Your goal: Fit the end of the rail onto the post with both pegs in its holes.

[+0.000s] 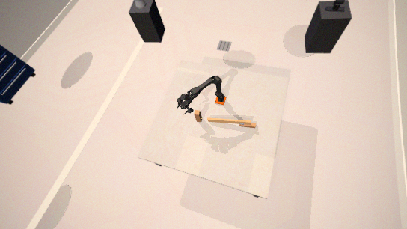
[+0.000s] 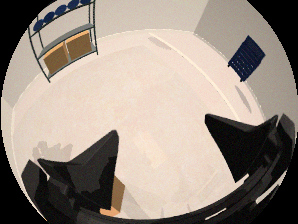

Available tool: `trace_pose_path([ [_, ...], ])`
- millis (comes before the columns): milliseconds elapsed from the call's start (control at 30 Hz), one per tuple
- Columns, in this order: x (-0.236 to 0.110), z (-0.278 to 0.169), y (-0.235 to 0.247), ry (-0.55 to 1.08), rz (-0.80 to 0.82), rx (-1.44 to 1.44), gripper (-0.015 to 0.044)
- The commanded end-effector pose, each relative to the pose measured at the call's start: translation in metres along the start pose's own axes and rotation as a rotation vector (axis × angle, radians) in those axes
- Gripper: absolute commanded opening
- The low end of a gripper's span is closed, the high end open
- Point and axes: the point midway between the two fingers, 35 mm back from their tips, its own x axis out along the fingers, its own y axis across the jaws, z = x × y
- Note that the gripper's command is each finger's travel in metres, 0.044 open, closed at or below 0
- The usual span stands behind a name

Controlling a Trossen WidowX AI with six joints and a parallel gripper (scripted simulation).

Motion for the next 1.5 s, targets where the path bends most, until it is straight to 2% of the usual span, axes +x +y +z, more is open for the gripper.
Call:
trace_pose_path([
  [0,-0.004,-0.011,0.074,0.060,0.155,-0.309,0.0440],
  [300,-0.035,-0.077,0.203,0.163,0.503,-0.972,0.0440],
  [500,-0.074,-0.143,0.261,0.187,0.798,-1.544,0.0440],
  [667,-0.103,-0.185,0.282,0.173,1.009,-1.904,0.0440],
  [1467,-0.093,-0.193,0.285,0.176,1.018,-1.907,0.0440],
])
